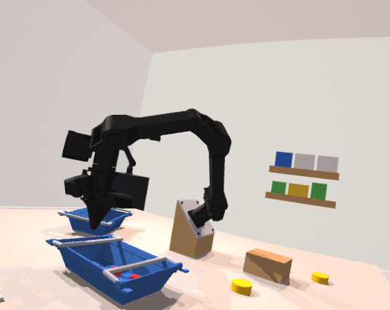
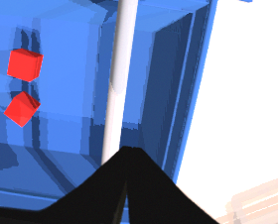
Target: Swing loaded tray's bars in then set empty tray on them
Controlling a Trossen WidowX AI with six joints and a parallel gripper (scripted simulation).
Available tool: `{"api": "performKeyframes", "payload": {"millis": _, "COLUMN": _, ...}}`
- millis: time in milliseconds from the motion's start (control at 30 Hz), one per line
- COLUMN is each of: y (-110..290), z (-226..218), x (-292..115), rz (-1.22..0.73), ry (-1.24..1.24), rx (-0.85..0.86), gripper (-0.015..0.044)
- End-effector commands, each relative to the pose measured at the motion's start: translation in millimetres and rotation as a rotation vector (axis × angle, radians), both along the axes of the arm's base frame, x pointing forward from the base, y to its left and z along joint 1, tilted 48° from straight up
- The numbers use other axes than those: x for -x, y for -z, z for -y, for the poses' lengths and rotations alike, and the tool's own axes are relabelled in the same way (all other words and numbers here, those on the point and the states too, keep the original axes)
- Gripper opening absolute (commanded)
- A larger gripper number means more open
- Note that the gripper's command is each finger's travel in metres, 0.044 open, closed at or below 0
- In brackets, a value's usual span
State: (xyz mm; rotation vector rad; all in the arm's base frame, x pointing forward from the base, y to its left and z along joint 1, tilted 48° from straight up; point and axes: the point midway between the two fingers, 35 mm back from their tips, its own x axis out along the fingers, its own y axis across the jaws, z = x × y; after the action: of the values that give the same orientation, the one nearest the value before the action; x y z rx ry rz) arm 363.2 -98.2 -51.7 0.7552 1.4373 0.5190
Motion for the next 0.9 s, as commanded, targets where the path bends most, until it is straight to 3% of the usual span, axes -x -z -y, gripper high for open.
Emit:
{"api": "performKeyframes", "payload": {"millis": 0, "y": 0, "z": 0, "x": 0, "rz": 0.000, "ry": 0.000, "rx": 0.000, "gripper": 0.0000}}
{"api": "performKeyframes", "payload": {"millis": 133, "y": 0, "z": 0, "x": 0, "rz": 0.000, "ry": 0.000, "rx": 0.000, "gripper": 0.0000}}
{"api": "performKeyframes", "payload": {"millis": 400, "y": -4, "z": 5, "x": 0, "rz": 0.000, "ry": 0.000, "rx": 0.001, "gripper": 0.0210}}
{"api": "performKeyframes", "payload": {"millis": 667, "y": -61, "z": 63, "x": 10, "rz": -0.002, "ry": 0.000, "rx": 0.002, "gripper": 0.0420}}
{"api": "performKeyframes", "payload": {"millis": 700, "y": -34, "z": 39, "x": 4, "rz": -0.002, "ry": -0.004, "rx": 0.002, "gripper": 0.0440}}
{"api": "performKeyframes", "payload": {"millis": 867, "y": 9, "z": 87, "x": 54, "rz": 0.062, "ry": -0.062, "rx": 0.054, "gripper": 0.0440}}
